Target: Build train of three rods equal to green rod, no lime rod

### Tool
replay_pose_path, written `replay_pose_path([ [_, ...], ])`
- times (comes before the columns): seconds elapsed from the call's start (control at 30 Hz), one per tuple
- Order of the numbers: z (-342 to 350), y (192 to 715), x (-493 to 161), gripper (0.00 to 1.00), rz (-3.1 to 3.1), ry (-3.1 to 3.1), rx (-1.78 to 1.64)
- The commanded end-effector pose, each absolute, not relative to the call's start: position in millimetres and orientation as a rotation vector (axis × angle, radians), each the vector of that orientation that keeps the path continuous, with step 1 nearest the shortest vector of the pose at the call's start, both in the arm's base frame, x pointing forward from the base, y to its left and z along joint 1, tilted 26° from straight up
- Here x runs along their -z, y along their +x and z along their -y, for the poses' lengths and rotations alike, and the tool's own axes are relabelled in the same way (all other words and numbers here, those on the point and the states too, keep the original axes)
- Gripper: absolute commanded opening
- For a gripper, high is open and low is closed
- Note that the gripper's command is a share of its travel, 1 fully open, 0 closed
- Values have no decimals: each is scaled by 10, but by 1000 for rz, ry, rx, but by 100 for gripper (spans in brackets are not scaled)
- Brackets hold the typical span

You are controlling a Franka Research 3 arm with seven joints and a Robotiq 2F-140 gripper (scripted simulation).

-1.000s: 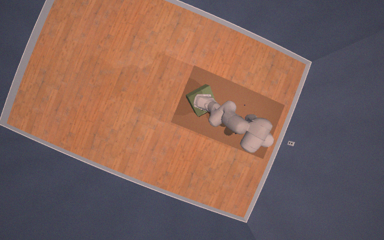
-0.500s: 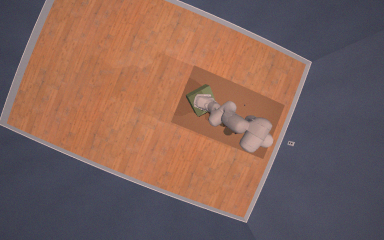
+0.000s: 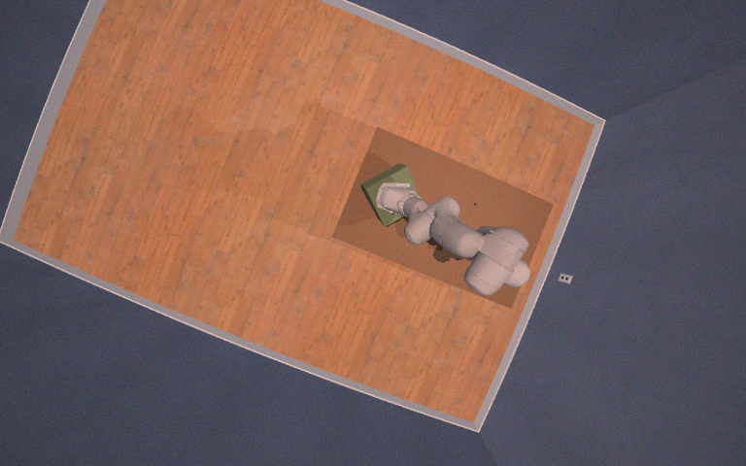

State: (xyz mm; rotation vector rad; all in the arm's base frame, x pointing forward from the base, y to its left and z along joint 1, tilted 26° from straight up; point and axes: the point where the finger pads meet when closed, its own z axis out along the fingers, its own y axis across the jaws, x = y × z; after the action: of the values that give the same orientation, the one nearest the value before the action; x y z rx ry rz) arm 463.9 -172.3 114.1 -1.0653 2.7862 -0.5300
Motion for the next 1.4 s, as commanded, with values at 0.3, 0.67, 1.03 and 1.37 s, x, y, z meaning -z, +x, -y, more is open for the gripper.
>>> replay_pose_path([
  [0.3,1861,4623,-1212,100,-2858,-597,520],
  [0.67,2005,4591,-1279,100,-2866,-275,489],
  [1.03,2140,4556,-1343,100,-2843,18,456],
  [1.37,2272,4518,-1406,100,-2793,294,420],
])
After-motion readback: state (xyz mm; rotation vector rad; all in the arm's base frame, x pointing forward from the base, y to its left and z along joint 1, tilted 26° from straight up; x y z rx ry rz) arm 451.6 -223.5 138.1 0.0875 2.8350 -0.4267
